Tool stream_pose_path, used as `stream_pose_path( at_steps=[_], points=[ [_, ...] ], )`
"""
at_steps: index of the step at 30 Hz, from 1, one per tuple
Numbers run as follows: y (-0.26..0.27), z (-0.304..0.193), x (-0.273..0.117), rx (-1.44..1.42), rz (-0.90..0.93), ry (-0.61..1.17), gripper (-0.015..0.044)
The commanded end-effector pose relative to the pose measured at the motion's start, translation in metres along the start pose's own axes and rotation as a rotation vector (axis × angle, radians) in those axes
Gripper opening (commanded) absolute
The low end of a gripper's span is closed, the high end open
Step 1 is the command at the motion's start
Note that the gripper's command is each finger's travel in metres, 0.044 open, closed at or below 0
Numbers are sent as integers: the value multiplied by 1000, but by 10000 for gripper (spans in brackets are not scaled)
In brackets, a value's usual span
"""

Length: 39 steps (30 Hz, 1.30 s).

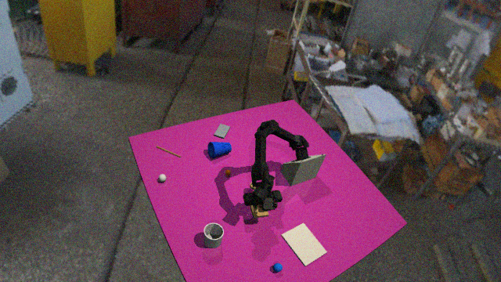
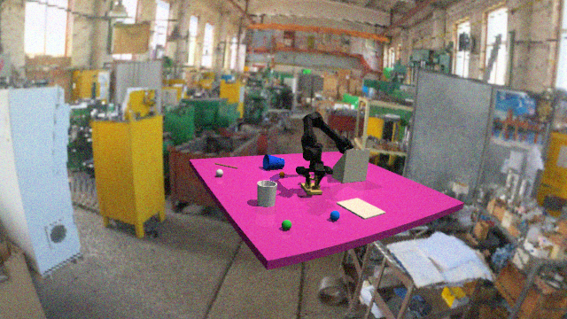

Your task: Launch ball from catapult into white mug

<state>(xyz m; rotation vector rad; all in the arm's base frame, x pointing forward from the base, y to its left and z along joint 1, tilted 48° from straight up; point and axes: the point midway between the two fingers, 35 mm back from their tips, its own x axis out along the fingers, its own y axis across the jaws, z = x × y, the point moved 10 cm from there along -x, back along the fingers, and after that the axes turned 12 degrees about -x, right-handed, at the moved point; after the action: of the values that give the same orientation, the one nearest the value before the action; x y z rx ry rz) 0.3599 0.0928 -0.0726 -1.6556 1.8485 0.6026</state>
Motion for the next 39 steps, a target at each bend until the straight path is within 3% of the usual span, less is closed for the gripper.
stream_pose_path(
  at_steps=[1, 2, 16, 19, 24, 39],
  points=[
    [0, 0, -1, 1, 0, 0, 0],
    [0, 0, -1, 1, 0, 0, 0],
    [0, 0, -1, 1, 0, 0, 368],
    [-2, 1, -24, 0, 0, -4, 440],
    [1, 1, -98, -1, 3, -7, 440],
    [3, 3, -85, -8, -9, -1, 440]
  ],
)
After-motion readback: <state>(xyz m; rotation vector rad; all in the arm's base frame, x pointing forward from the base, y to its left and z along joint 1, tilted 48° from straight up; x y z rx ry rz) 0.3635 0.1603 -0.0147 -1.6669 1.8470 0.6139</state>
